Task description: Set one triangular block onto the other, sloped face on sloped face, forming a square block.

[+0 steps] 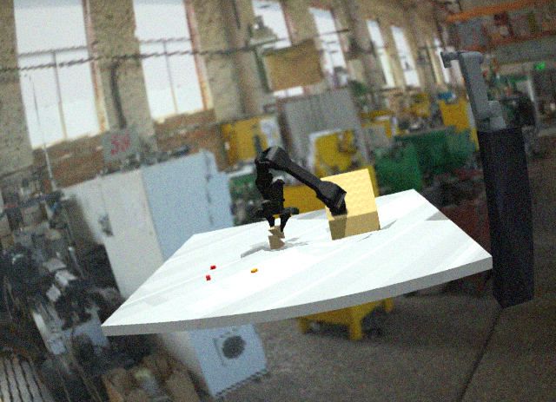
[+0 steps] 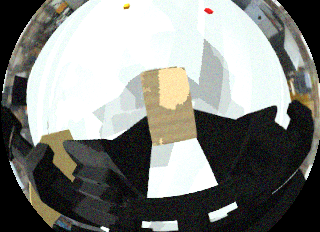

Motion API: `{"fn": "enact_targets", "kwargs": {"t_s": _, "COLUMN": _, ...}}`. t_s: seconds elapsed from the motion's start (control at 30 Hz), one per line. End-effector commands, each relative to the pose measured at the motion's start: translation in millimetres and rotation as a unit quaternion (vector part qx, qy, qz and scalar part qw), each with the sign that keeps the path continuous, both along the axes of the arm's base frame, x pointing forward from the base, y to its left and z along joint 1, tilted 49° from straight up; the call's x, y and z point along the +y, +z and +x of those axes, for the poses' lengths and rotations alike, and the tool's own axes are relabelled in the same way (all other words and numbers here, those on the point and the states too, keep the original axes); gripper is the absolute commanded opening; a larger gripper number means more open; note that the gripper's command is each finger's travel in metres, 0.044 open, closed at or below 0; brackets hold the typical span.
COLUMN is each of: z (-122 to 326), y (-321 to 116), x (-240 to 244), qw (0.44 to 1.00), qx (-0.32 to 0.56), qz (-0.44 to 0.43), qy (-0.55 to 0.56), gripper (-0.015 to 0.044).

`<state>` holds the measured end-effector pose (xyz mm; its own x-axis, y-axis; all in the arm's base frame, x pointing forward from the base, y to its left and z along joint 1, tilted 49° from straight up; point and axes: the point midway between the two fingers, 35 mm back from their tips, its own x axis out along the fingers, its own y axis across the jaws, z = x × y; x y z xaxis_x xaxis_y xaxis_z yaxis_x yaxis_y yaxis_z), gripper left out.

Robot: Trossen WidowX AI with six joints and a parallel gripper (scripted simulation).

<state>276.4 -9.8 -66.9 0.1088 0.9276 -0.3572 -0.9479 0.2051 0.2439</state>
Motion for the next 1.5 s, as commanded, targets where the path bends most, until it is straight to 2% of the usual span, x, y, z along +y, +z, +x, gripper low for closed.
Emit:
{"fn": "enact_targets", "kwargs": {"t_s": 0.0, "z": 0, "y": 1, "x": 2, "qw": 1.0, "qx": 0.001, "qz": 0.001, "qy": -0.002, "gripper": 0.0}}
{"fn": "enact_targets", "kwargs": {"t_s": 1.47, "z": 2, "y": -6, "x": 22, "qw": 1.0, "qx": 0.001, "qz": 0.002, "qy": -0.004, "gripper": 0.0}}
